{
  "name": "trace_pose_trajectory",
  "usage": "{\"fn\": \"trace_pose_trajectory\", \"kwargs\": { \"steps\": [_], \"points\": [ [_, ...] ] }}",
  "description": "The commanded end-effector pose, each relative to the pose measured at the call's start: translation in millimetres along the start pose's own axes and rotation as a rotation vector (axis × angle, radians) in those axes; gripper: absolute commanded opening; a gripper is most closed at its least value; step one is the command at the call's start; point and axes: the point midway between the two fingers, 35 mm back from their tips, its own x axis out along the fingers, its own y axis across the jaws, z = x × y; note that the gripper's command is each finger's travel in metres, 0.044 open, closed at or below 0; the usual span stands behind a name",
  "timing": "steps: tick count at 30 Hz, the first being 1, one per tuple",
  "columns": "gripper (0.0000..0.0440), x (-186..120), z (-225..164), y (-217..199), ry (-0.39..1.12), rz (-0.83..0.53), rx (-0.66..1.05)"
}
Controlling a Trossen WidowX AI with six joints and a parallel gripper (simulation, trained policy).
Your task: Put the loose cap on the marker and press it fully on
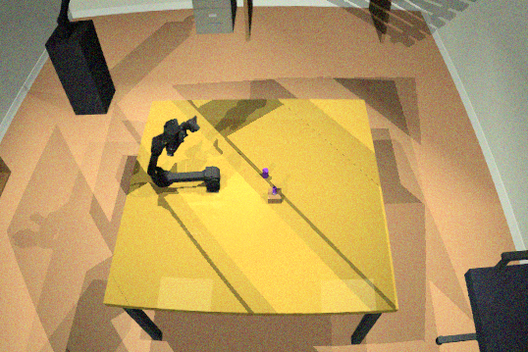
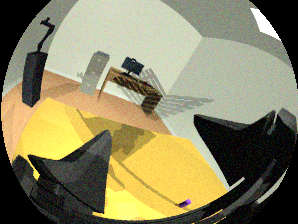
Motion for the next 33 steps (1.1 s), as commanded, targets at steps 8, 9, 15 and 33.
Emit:
{"fn": "trace_pose_trajectory", "kwargs": {
  "steps": [8,9,15,33],
  "points": [
    [0.0227,4.5,-11.8,-11.7,0.036,0.027,0.034],
    [0.0229,5.2,-13.2,-13.6,0.040,0.031,0.037],
    [0.0245,9.6,-22.1,-23.8,0.070,0.055,0.057],
    [0.0286,23.0,-48.8,-52.7,0.162,0.126,0.100]
  ]
}}
